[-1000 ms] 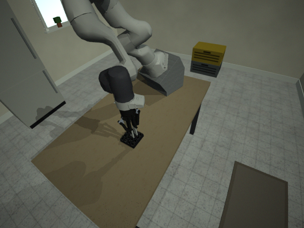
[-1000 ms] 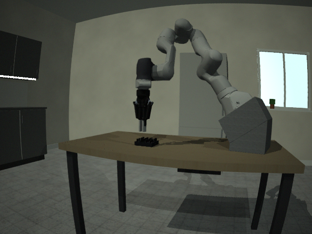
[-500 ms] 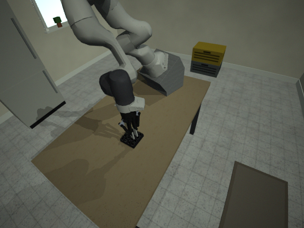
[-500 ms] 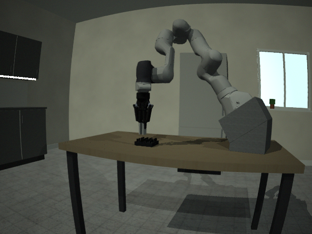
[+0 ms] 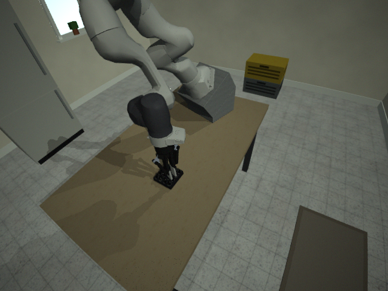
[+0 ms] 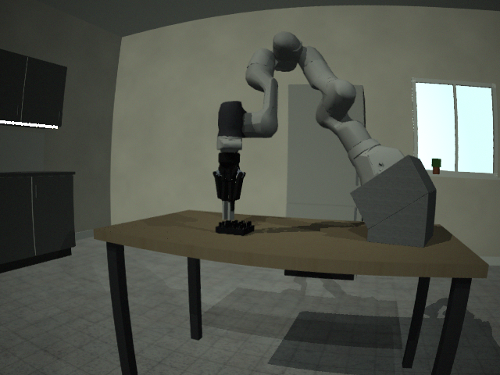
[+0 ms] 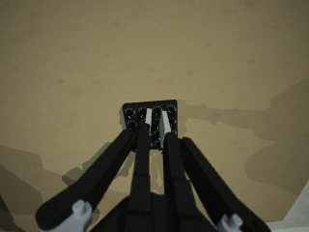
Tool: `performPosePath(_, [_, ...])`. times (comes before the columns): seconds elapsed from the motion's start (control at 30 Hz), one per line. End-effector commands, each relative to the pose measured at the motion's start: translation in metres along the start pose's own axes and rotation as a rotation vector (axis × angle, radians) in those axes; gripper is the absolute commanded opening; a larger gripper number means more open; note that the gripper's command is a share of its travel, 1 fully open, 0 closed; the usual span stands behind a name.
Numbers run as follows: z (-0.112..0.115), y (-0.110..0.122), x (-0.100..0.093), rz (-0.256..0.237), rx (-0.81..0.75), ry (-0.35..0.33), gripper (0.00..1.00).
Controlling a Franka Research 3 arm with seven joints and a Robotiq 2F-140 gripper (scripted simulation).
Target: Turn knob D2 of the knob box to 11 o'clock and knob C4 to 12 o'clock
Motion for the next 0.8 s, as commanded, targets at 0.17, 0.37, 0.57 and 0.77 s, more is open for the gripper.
performPosePath(0.17, [-0.0007, 0.0020, 0.0053, 0.005, 0.016, 0.006, 0.12])
performPosePath(0.37, [-0.0007, 0.0020, 0.0063, 0.005, 0.016, 0.006, 0.12])
performPosePath(0.57, [-0.0007, 0.0020, 0.0065, 0.005, 0.016, 0.006, 0.12])
performPosePath(0.77, [-0.0007, 0.0020, 0.0065, 0.005, 0.016, 0.006, 0.12])
Point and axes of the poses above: the point where the finger pads meet when closed, its own x axis out along the fingers, its own y axis across the jaws, z = x × y, the point moved 8 cm from there along -x, back along the fingers, and after that the axes turned 5 degrees about -x, right-handed, at the moved point
